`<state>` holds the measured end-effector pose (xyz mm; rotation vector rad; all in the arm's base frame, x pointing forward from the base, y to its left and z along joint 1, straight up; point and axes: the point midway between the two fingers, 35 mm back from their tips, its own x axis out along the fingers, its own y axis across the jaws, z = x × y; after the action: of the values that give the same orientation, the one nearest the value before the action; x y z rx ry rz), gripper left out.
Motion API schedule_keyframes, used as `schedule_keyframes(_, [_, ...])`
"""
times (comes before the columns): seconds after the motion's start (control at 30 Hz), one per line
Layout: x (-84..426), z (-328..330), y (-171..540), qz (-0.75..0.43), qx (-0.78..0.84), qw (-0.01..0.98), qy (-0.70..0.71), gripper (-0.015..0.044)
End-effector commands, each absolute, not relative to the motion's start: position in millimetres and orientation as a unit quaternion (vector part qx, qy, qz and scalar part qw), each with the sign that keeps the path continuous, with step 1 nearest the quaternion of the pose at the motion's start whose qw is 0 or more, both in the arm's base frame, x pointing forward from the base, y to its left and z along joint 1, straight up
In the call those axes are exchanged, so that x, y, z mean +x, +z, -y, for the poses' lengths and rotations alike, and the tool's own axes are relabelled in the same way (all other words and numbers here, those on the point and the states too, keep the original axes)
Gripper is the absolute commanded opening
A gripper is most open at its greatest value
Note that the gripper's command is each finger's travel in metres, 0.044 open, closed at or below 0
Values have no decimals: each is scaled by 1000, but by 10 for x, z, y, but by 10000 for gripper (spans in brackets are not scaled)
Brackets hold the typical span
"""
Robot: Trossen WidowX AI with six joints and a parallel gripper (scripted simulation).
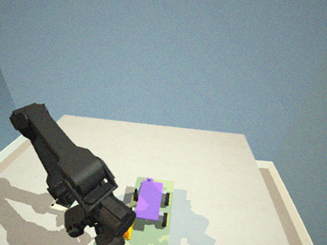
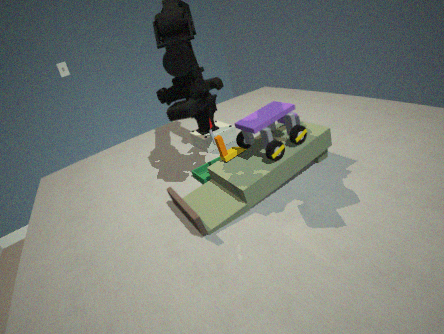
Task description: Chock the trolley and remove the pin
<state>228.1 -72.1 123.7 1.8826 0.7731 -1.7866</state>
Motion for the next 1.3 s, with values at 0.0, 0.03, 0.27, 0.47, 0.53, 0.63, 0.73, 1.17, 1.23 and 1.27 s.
schedule_keyframes(0.0, [2280,718,1254,-235,689,188,-659,0])
schedule_keyframes(0.03, [2281,716,1254,-223,692,179,-663,0])
schedule_keyframes(0.27, [2283,702,1258,-136,705,118,-685,0])
schedule_keyframes(0.47, [2286,692,1263,-60,714,65,-695,0])
schedule_keyframes(0.53, [2287,689,1264,-43,715,53,-696,0])
schedule_keyframes(0.63, [2287,689,1265,-41,715,52,-696,0])
schedule_keyframes(0.73, [2283,690,1260,-41,715,52,-696,0])
schedule_keyframes(1.17, [2078,716,1057,-41,714,51,-697,0])
schedule_keyframes(1.23, [2079,718,1040,-36,714,56,-697,0])
schedule_keyframes(1.27, [2079,721,1023,-32,714,61,-697,0])
